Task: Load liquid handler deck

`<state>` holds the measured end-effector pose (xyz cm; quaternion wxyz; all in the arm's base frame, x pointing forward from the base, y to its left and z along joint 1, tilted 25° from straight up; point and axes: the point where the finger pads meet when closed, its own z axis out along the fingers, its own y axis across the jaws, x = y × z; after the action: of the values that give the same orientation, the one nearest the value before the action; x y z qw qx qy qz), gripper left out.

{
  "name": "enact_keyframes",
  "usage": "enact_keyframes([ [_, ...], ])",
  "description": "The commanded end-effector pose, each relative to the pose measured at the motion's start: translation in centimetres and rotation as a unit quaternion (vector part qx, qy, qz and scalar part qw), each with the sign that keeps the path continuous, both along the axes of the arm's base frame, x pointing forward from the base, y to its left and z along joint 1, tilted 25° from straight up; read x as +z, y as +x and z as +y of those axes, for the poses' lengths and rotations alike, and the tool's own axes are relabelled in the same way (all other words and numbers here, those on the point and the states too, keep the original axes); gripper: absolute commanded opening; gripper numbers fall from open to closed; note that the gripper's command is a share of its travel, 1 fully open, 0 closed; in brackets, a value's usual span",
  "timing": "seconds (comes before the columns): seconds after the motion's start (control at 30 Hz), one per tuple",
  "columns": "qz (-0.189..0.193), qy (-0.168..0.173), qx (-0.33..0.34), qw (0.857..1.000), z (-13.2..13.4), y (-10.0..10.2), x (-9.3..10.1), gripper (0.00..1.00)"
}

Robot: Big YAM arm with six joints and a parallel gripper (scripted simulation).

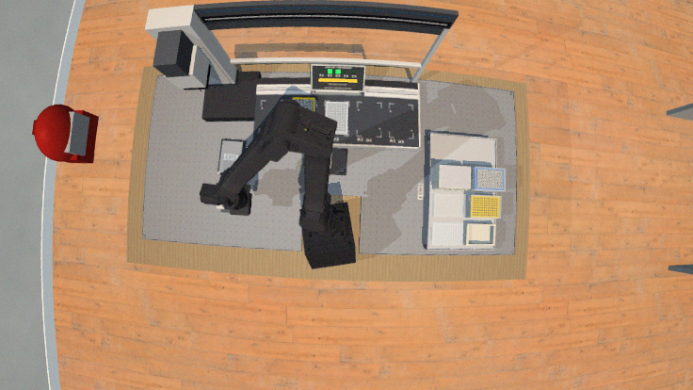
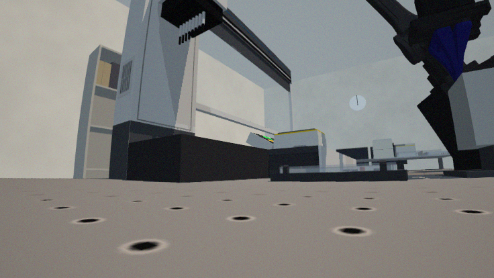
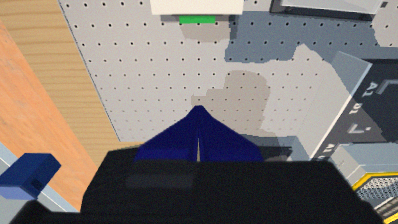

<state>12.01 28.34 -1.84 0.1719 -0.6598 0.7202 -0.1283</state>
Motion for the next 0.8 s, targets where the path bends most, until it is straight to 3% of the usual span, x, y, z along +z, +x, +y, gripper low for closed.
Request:
enact_keyframes([
  [0.0,0.0,0.004,0.008,1.0,0.3,0.1,-0.4,0.0],
  [0.2,0.0,0.003,0.005,1.0,0.2,0.6,-1.1,0.0],
  [0.23,-0.003,0.018,0.018,1.0,1.1,0.1,-0.3,0.0],
  [0.33,0.0,0.003,0.005,1.0,0.2,0.9,-1.7,0.0],
  [0.77,0.0,0.005,0.005,1.0,0.5,1.7,-3.3,0.0],
])
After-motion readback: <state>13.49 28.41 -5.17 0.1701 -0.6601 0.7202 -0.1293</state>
